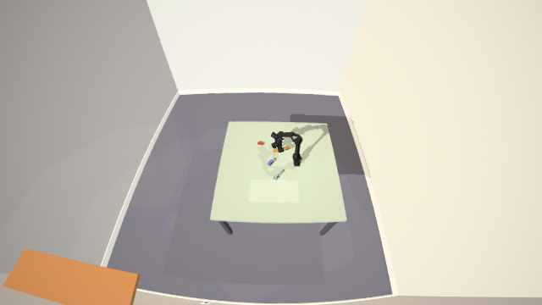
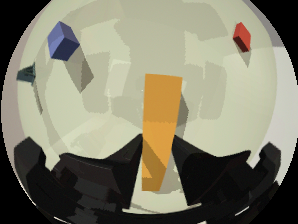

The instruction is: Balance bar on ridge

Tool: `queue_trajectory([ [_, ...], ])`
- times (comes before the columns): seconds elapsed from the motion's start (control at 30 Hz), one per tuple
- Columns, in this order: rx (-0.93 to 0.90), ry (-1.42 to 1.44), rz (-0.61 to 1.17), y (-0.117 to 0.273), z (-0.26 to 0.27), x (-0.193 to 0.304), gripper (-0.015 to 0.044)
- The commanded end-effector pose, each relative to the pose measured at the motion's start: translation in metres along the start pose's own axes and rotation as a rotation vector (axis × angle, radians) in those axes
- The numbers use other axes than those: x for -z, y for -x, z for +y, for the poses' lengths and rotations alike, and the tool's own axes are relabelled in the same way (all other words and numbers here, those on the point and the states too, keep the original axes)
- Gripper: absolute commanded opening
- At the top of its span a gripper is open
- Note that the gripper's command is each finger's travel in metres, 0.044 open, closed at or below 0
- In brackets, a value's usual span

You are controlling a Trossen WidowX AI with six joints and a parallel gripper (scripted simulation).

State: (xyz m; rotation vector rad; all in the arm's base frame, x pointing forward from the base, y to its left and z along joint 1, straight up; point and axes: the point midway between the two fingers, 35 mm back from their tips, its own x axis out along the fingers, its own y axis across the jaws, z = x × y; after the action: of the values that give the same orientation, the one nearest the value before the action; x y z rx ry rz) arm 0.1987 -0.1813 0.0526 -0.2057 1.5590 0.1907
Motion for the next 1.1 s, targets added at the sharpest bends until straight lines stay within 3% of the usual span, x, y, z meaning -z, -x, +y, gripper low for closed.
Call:
queue_trajectory([
  [0.0, 0.01, 0.001, -0.007, 0.011, -0.003, -0.002, 0.0],
  [1.07, 0.009, 0.004, -0.01, 0.093, -0.002, -0.002, 0.0],
])
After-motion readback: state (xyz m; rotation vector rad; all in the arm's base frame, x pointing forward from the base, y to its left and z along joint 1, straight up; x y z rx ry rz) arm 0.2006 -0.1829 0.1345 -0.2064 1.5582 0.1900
